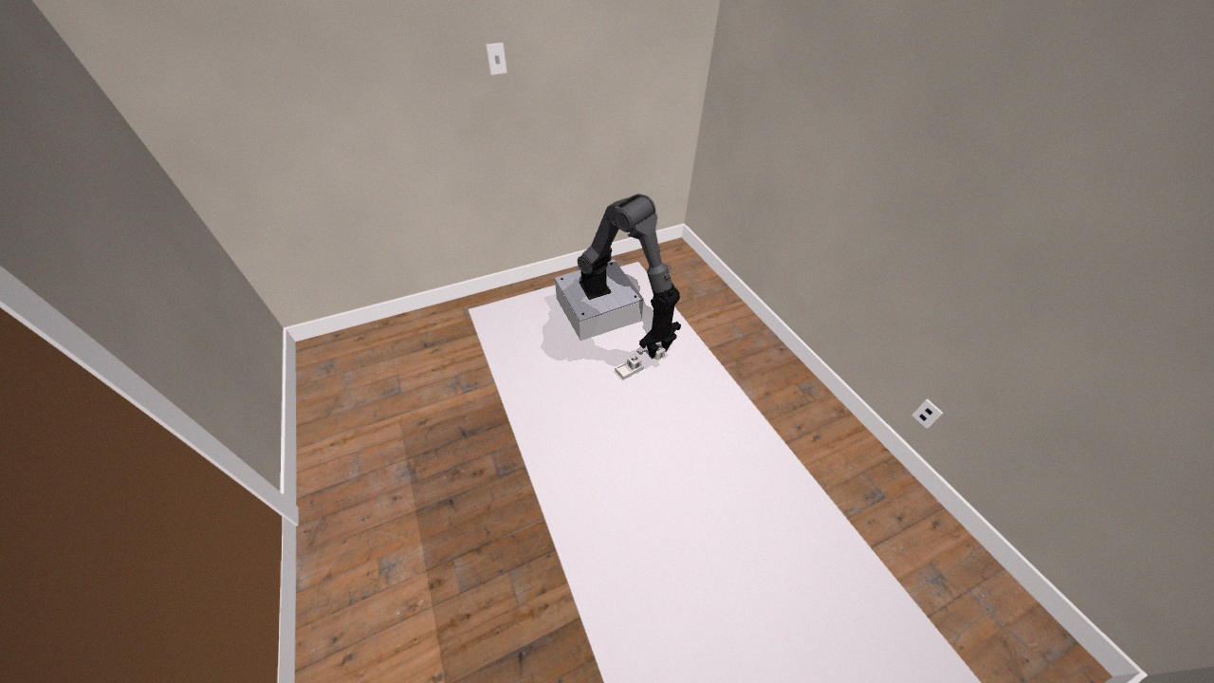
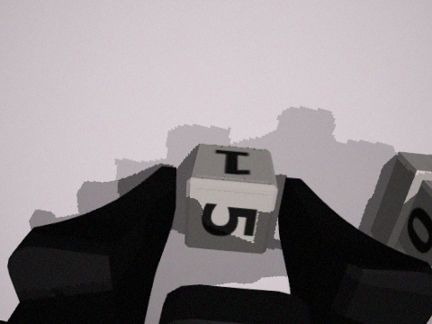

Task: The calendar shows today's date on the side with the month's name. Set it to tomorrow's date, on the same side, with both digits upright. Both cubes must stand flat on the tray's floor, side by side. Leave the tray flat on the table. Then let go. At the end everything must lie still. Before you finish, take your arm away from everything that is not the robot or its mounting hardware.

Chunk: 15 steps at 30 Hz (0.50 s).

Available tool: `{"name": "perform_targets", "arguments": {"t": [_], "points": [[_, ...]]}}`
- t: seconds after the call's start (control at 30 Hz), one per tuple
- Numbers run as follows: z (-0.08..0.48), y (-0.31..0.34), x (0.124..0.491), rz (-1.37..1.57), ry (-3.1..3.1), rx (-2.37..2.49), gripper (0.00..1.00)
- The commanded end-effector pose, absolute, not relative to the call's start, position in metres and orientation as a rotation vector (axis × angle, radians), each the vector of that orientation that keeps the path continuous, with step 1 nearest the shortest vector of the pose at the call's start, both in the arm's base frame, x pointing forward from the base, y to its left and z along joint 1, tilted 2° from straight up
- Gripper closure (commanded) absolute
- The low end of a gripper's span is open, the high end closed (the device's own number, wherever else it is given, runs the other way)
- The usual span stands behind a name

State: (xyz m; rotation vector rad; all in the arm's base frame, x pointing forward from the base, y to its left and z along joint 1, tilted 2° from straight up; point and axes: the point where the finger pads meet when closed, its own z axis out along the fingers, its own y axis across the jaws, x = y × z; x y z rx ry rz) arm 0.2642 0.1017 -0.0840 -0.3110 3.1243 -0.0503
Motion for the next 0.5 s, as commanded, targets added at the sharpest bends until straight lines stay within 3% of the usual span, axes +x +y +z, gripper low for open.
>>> {"name": "perform_targets", "arguments": {"t": [0.0, 0.47], "points": [[-0.085, 0.101, 0.263, -0.053, 3.126, -0.312, 0.36], [-0.048, 0.103, 0.265, -0.048, 3.121, -0.312, 0.36]]}}
